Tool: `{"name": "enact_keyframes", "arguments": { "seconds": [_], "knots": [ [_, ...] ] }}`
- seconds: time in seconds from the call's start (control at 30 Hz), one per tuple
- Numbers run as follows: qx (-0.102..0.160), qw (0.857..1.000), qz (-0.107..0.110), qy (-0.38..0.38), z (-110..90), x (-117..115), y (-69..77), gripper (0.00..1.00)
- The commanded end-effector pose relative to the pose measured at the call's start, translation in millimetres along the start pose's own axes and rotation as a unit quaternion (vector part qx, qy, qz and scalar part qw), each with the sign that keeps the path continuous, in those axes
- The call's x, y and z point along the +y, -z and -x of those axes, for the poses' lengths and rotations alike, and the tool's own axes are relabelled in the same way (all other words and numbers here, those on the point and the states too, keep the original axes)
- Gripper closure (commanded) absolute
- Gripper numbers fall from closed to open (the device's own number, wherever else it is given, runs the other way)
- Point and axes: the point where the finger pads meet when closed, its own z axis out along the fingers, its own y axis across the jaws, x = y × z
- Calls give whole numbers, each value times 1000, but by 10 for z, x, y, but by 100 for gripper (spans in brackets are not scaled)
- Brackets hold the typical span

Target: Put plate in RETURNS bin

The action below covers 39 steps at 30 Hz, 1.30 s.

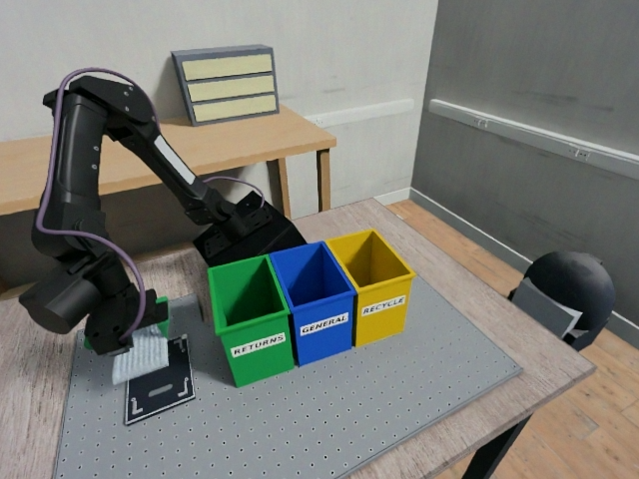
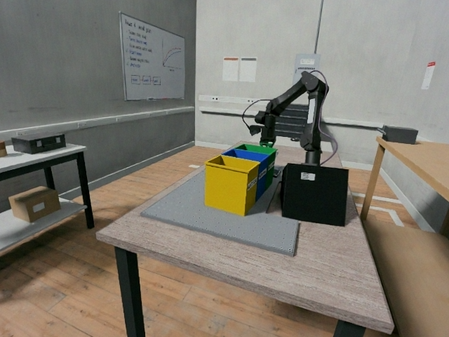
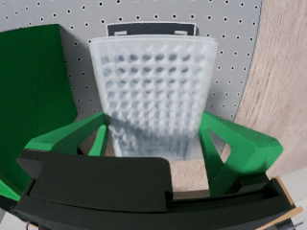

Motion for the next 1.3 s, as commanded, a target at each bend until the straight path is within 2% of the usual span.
{"name": "enact_keyframes", "arguments": {
  "seconds": [0.0, 1.27],
  "knots": [
    [-13, 1000, -7, -2, 61, -31, 204, 100],
    [-14, 1000, -7, -3, 39, -24, 773, 100]
  ]
}}
